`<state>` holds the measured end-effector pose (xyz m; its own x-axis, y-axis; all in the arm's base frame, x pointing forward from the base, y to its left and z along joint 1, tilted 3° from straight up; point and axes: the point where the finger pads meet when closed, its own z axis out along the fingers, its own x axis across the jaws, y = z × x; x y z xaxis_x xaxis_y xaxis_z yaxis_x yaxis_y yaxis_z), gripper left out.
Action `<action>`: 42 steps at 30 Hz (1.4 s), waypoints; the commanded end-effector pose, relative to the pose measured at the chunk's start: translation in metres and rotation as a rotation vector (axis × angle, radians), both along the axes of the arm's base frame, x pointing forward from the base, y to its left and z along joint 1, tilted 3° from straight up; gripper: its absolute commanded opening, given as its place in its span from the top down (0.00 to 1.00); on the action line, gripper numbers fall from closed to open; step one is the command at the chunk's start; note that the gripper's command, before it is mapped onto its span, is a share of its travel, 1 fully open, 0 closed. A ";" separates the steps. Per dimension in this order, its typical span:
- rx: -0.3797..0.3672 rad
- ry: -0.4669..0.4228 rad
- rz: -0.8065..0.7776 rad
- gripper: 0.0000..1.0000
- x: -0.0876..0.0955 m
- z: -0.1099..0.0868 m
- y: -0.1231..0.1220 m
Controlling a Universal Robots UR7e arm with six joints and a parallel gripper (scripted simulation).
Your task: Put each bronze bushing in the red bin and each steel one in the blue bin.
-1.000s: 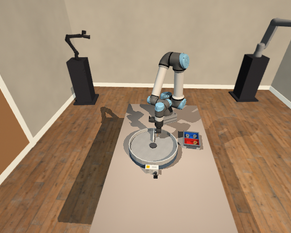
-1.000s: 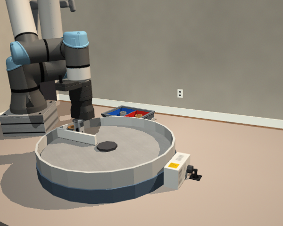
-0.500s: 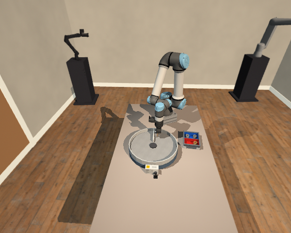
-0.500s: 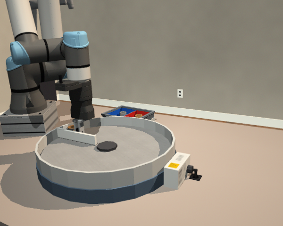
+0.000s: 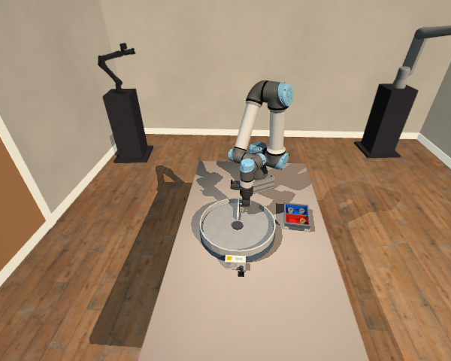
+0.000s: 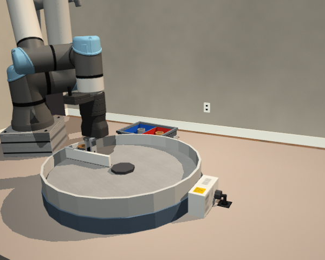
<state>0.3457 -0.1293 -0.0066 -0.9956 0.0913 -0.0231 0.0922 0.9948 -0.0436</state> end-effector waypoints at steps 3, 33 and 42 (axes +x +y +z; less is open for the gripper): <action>-0.001 -0.001 0.000 1.00 0.000 0.002 0.000; -0.001 -0.001 0.000 1.00 0.000 0.009 0.000; -0.001 -0.001 0.000 1.00 0.000 0.012 0.000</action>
<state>0.3455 -0.1288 0.0046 -0.9956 0.0913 -0.0232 0.0922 0.9948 -0.0437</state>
